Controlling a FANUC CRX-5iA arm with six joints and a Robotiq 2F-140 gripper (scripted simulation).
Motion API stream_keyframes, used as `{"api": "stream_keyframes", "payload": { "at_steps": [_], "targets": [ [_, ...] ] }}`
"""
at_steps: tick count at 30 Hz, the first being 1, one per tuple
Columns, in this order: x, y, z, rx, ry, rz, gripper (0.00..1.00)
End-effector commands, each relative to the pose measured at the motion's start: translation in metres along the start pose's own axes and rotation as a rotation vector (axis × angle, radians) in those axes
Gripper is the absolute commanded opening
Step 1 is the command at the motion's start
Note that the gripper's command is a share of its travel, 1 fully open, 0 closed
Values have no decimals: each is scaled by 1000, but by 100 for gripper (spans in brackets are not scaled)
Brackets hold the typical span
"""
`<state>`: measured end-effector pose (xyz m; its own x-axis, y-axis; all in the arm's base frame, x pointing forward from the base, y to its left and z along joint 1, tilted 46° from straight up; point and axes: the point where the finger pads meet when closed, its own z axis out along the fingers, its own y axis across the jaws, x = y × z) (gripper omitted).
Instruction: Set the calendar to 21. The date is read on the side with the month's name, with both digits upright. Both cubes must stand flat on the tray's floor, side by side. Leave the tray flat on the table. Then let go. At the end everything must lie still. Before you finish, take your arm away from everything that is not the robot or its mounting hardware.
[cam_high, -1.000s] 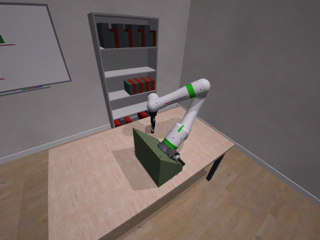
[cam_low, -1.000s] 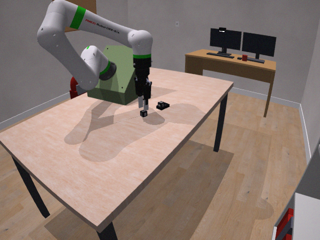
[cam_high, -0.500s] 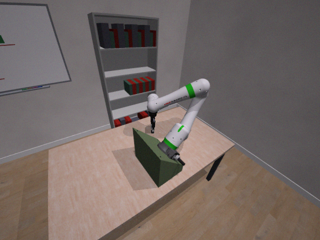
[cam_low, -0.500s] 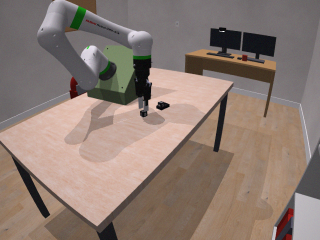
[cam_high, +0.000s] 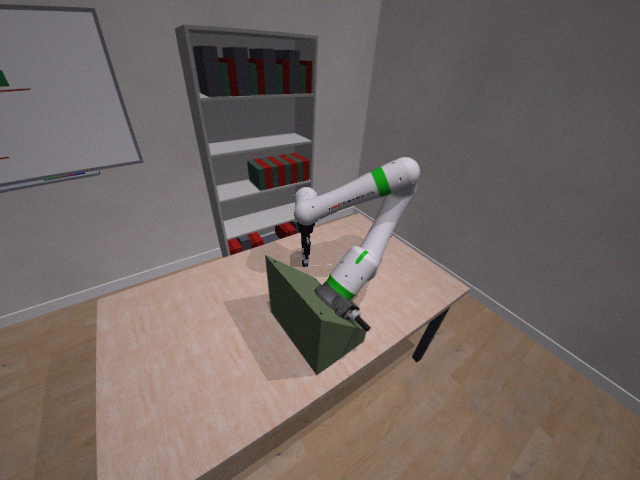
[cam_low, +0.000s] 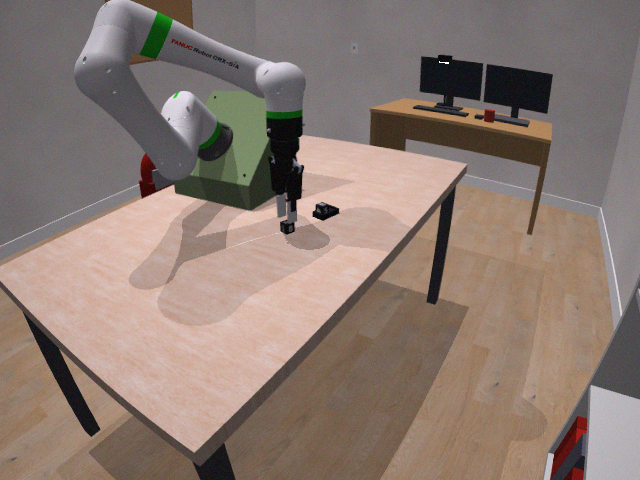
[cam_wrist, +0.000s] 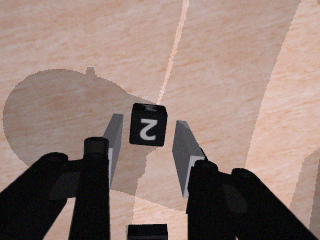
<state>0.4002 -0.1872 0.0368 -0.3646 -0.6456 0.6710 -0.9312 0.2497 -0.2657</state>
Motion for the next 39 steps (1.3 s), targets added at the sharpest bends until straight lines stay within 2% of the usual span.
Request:
{"api": "stream_keyframes", "payload": {
  "at_steps": [1, 25, 39],
  "targets": [
    [0, 0, 0, 0, 0, 0, 28],
    [0, 0, -2, 0, 0, 0, 28],
    [0, 0, -33, 0, 0, 0, 28]
  ]
}}
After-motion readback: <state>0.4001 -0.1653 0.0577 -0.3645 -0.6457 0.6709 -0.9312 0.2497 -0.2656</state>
